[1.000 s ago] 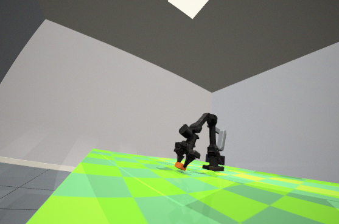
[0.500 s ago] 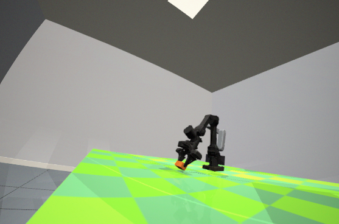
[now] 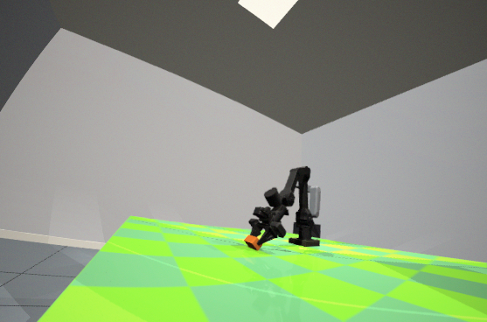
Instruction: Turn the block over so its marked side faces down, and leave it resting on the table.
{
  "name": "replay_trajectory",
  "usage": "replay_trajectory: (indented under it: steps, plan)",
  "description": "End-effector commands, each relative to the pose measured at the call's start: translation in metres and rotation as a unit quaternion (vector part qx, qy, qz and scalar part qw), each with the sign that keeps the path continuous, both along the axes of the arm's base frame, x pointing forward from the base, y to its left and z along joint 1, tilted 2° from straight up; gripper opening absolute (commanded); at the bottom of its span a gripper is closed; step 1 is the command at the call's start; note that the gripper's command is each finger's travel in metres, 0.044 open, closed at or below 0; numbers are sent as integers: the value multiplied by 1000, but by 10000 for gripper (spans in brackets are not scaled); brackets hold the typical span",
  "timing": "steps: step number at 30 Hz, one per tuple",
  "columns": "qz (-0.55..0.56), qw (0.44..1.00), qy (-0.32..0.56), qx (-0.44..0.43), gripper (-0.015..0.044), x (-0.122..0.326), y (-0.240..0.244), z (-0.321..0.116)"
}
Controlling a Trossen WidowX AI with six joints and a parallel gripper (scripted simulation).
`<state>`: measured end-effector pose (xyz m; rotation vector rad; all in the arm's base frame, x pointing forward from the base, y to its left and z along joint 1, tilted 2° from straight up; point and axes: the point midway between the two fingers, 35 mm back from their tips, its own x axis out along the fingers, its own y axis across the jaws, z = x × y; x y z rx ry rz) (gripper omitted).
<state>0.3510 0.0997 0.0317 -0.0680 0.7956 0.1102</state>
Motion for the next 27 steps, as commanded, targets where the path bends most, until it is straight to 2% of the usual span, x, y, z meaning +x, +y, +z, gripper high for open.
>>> replay_trajectory:
  steps: [1,27]
  plan:
    - [2,1000,-25,0,0,1,0,-7]
    - [1,980,-195,23,0,-17,-7,-9]
